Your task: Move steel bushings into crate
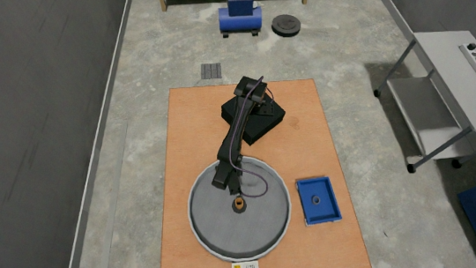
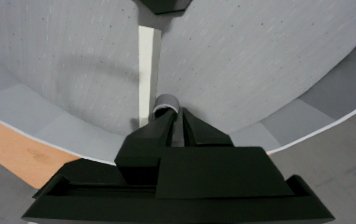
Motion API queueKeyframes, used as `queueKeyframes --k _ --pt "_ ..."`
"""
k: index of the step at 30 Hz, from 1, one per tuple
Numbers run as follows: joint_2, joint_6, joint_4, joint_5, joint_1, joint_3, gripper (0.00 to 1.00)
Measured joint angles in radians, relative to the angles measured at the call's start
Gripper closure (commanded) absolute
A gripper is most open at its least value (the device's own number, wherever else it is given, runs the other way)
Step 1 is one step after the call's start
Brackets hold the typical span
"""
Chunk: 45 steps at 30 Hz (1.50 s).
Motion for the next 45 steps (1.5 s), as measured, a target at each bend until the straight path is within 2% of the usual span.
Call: queueKeyframes --k 2,3,45 --pt "0.0 0.0 0.0 0.0 0.0 0.0 0.88" --pt "0.0 0.0 0.0 0.0 0.0 0.0 1.0" --pt "0.0 0.0 0.003 0.001 0.0 0.0 1.0"
